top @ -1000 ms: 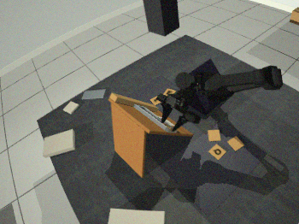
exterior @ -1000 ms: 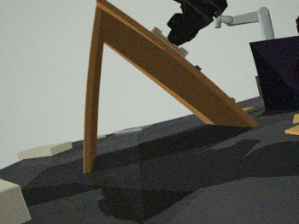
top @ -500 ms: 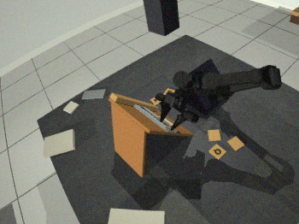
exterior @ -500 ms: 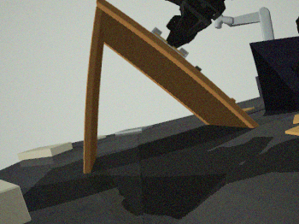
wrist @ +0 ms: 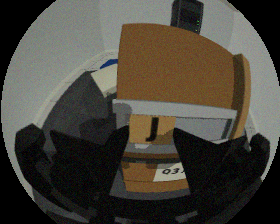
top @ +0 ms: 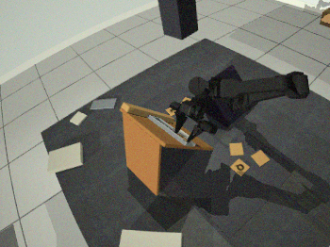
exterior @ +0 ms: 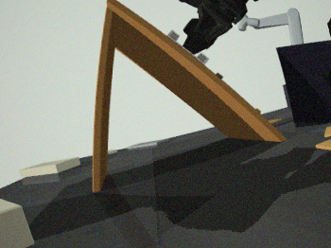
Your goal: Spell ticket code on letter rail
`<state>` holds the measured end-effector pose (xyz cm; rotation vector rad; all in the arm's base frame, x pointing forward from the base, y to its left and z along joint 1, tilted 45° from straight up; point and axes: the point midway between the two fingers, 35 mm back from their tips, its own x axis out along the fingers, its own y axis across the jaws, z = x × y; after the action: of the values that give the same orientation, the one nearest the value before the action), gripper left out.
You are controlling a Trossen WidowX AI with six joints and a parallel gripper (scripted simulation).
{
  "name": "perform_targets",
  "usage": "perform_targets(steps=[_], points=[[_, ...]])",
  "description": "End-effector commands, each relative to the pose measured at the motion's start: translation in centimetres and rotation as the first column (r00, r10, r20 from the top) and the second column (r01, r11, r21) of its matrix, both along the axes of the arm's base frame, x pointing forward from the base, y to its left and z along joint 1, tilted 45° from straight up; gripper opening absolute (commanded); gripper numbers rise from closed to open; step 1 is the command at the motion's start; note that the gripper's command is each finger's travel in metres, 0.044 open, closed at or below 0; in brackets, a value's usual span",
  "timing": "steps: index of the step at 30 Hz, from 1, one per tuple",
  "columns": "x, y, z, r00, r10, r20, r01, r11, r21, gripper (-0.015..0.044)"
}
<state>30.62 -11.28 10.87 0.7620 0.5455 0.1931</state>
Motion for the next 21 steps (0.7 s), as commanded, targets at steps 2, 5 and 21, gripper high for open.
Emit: perform_targets(steps=[2, 5, 21], points=[[0.03, -0.17, -0.38, 1.000, 0.003, -0.003, -0.003, 1.000, 0.004, 0.0000], [0.02, -0.29, -0.49, 1.000, 0.003, -0.003, -0.003, 1.000, 0.004, 0.0000], [-0.01, -0.94, -1.11, 1.000, 0.003, -0.003, -0.003, 1.000, 0.004, 0.0000]])
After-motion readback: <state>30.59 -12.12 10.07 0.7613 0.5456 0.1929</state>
